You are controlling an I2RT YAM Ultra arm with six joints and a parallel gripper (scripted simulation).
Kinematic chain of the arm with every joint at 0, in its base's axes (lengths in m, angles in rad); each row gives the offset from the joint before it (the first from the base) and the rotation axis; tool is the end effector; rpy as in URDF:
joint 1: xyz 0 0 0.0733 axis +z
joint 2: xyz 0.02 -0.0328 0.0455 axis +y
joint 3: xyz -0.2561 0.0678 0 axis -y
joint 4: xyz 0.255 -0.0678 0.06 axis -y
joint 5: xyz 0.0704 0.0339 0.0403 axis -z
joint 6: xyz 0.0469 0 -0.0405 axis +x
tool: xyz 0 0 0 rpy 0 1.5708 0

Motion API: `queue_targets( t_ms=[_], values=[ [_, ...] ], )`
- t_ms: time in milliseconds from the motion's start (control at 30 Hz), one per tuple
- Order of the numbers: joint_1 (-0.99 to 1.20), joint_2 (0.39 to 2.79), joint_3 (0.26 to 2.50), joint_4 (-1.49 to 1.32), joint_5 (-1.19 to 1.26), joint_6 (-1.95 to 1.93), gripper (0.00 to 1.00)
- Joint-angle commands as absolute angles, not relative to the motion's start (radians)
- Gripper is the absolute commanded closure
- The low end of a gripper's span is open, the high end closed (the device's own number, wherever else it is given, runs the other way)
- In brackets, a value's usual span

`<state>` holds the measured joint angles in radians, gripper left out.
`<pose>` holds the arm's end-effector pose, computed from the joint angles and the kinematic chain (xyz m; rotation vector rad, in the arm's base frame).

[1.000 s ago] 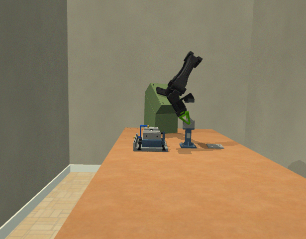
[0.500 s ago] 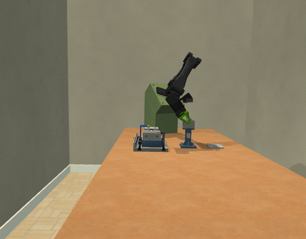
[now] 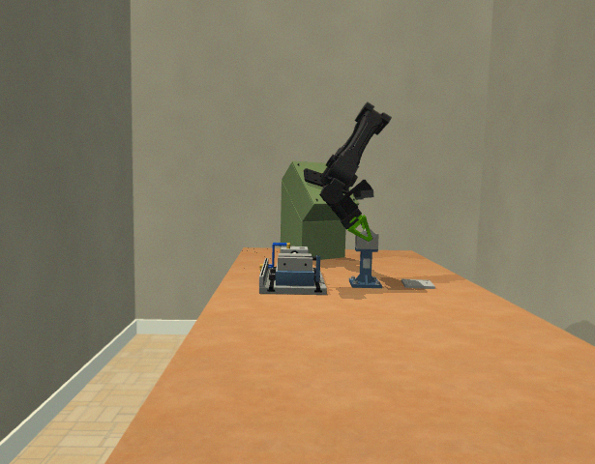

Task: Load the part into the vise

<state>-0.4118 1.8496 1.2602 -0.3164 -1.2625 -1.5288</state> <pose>0.3738 -0.1133 0.2064 -1.3112 1.2588 0.2259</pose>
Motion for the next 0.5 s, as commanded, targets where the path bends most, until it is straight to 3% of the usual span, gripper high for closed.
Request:
queue_targets(
  t_ms=[0, 467],
  values=[
    [-0.436, 1.862, 1.282, -0.313, -1.306, -1.539, 0.19],
    [-0.438, 1.864, 1.287, -0.313, -1.325, -1.545, 0.19]
  ],
)
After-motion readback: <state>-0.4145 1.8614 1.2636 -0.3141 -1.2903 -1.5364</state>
